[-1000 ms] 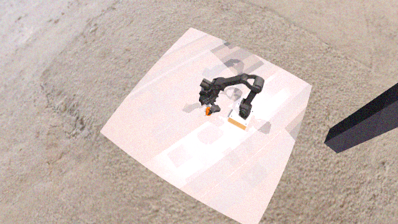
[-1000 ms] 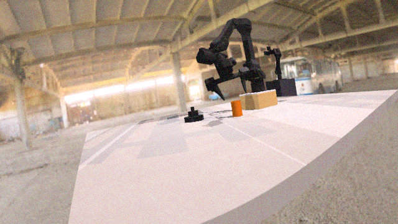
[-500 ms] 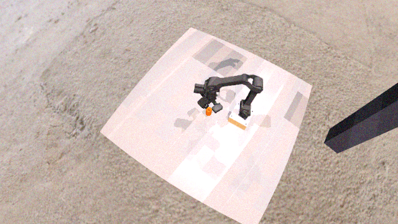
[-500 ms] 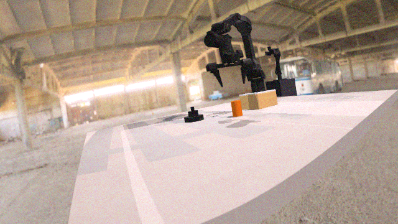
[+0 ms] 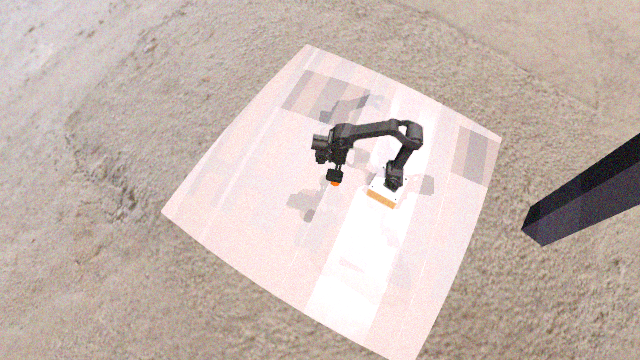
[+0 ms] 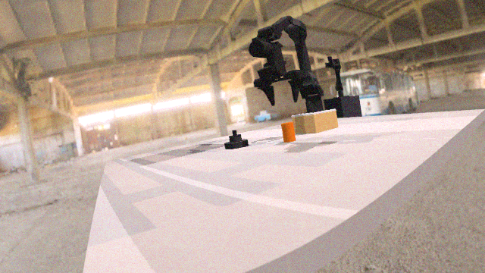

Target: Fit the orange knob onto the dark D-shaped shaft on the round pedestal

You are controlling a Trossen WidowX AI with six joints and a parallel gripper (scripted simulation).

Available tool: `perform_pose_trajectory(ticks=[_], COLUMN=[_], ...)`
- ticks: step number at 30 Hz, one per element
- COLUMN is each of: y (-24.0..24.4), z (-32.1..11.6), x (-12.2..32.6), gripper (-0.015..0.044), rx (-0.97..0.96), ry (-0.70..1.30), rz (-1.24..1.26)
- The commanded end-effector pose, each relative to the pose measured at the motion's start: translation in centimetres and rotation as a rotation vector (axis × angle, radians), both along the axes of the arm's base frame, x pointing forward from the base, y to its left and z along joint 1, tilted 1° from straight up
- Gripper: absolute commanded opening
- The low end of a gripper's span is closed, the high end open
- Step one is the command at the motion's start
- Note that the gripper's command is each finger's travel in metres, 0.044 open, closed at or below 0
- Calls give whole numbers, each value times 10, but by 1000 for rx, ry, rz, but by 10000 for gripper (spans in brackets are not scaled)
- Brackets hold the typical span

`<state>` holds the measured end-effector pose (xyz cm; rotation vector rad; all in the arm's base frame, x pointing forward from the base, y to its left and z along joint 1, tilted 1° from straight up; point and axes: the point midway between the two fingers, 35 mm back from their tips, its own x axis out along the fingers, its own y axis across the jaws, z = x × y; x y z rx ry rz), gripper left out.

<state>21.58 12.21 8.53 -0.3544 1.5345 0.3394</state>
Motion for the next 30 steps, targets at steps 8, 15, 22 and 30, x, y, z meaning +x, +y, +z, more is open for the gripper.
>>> perform_pose_trajectory(ticks=[8, 15, 22, 30], y=[0, 0, 0, 0], z=[-3, -34, -49, -61], x=[2, 2, 2, 4], gripper=[440, 440, 440, 440], rx=[1, 1, 1, 1], ry=[-9, -9, -9, -9], rz=[-220, -220, -220, -220])
